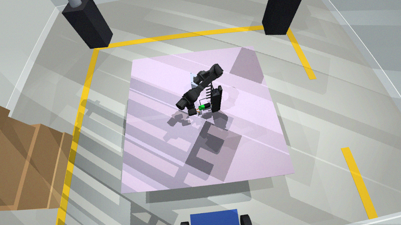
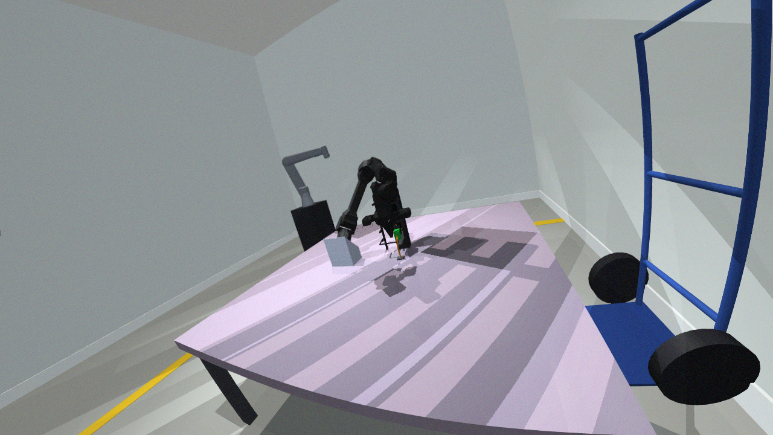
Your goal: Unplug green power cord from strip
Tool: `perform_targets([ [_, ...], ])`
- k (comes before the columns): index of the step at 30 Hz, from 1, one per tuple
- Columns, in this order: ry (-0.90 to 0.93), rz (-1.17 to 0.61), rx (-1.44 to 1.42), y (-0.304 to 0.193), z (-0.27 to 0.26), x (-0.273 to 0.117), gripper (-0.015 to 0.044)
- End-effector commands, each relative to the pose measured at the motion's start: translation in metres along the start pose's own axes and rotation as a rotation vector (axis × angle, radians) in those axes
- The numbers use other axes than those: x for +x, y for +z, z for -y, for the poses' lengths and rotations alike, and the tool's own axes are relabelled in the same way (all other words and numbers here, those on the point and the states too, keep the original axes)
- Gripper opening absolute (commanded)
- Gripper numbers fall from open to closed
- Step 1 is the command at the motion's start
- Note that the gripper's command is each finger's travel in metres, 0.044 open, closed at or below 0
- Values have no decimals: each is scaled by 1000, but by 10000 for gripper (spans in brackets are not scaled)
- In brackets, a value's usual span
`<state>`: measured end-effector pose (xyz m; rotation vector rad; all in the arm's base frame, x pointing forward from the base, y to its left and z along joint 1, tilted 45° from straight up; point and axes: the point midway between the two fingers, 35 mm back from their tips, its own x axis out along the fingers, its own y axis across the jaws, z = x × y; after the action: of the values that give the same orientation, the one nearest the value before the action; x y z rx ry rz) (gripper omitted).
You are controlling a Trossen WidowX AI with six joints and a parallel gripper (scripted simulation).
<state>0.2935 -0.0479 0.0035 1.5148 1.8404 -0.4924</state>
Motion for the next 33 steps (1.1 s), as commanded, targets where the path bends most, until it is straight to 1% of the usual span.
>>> perform_targets([
  [1,-2,1,-5,0,1,0,0],
  [11,-2,1,-5,0,1,0,0],
  [17,0,0,0,0,0,0,157],
  [26,0,0,0,0,0,0,160],
  [33,0,0,0,0,0,0,344],
])
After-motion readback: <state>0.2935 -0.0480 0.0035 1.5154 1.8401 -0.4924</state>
